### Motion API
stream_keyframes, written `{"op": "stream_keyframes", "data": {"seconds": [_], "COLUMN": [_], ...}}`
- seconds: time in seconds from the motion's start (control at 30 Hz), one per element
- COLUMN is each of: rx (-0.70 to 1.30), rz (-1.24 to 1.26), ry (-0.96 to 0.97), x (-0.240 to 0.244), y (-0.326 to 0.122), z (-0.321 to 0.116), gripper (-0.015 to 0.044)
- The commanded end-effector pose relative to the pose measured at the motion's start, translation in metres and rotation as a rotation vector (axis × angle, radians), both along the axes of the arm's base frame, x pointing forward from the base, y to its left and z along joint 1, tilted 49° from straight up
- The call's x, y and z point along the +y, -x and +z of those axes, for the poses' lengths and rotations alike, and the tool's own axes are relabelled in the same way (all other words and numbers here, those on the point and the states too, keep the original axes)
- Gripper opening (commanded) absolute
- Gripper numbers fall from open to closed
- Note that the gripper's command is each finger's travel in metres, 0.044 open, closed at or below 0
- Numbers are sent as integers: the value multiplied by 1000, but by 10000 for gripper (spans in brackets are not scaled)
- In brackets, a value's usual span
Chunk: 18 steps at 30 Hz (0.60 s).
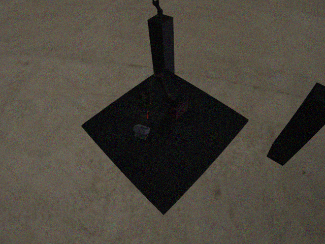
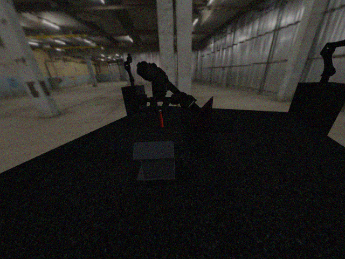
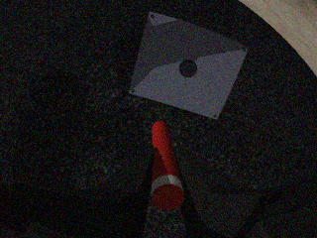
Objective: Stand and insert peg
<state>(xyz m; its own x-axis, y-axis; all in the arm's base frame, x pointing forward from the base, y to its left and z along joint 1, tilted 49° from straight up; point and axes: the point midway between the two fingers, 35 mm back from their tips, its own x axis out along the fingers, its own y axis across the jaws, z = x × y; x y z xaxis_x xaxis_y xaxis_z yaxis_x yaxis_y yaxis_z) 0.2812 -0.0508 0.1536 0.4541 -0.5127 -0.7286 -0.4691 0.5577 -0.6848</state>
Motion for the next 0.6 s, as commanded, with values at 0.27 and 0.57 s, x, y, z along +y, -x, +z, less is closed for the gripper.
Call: {"op": "stream_keyframes", "data": {"seconds": [0.27, 0.57], "rx": [-68, -83], "rz": [75, 90], "ry": [3, 3], "x": [3, 0], "y": [-10, -22], "z": [8, 3], "gripper": [0, 0]}}
